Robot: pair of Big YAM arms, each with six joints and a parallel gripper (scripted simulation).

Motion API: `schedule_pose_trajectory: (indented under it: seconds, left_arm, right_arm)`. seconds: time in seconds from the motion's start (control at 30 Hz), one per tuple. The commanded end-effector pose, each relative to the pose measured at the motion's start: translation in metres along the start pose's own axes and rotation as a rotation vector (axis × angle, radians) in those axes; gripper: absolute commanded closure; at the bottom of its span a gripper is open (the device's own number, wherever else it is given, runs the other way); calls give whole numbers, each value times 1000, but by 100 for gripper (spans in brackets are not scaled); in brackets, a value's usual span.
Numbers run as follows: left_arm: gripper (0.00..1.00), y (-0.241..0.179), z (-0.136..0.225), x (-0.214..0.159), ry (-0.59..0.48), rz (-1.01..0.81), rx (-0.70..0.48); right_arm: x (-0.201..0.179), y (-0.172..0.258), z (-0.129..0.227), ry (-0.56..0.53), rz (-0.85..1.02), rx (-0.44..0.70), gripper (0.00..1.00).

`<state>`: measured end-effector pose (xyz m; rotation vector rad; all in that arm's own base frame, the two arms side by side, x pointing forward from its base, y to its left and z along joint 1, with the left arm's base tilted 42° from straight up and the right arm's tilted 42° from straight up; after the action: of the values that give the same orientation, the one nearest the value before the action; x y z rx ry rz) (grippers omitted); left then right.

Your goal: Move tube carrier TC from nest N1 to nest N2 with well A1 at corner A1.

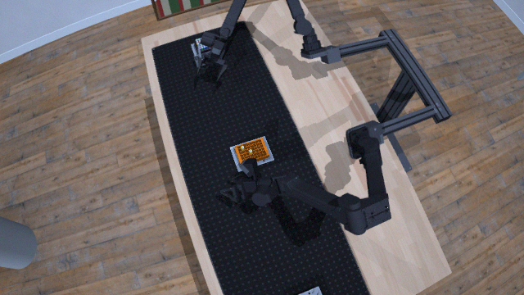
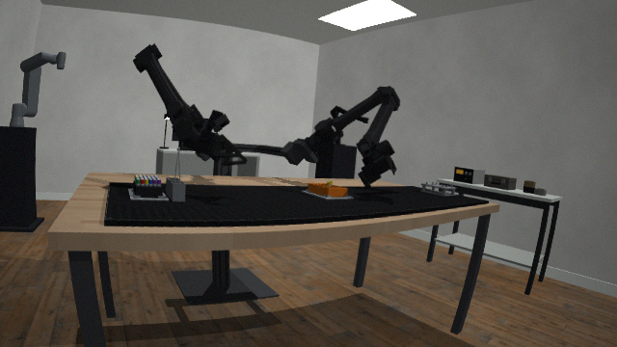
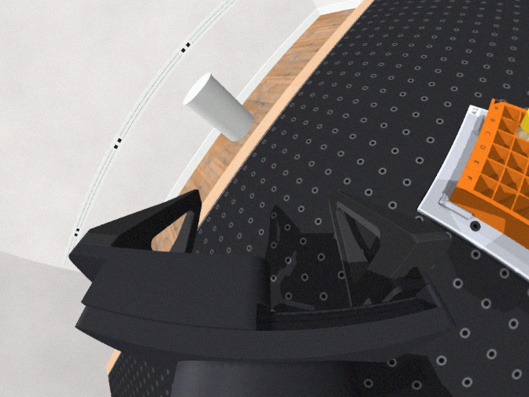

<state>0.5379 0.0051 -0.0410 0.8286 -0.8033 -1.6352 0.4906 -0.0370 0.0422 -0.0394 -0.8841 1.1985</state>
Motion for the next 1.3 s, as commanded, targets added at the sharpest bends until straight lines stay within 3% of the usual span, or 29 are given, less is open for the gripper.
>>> schedule_pose_trajectory:
  seconds: [0.0, 0.57, 0.73, 0.83, 1.03, 1.1, 1.27]
  left_arm:
    - [0, 10, -1, 4, -7, -7, 21]
    - [0, 10, -1, 4, -7, -7, 21]
    - [0, 27, 20, -28, 63, 170, 78]
    - [0, 46, 46, -66, 162, 311, 142]
    - [0, 65, 79, -112, 289, 480, 199]
    - [0, 65, 79, -112, 289, 480, 199]
    - [0, 105, 115, -171, 435, 694, 314]
  right_arm:
    - [4, -4, 1, -7, 10, -8, 0]
    - [4, -4, 1, -7, 10, -8, 0]
    - [13, -4, -14, -15, -4, 2, 0]
    - [21, -4, -27, -14, -14, 11, 0]
    - [36, -3, -51, -13, -30, 28, 0]
    - [36, -3, -51, -13, -30, 28, 0]
    - [64, 5, -93, -10, -61, 54, 0]
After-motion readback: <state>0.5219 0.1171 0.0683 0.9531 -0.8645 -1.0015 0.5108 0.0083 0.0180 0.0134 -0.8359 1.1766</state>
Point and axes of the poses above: on each arm, the point where the finger pads meet when closed, its own z axis back along the fingers, its own y axis across the jaws, x = y × z, the point moved 3 cm from there along z, back along the fingers, and after that the axes turned 13 degrees about -z, right-handed, at the moved point
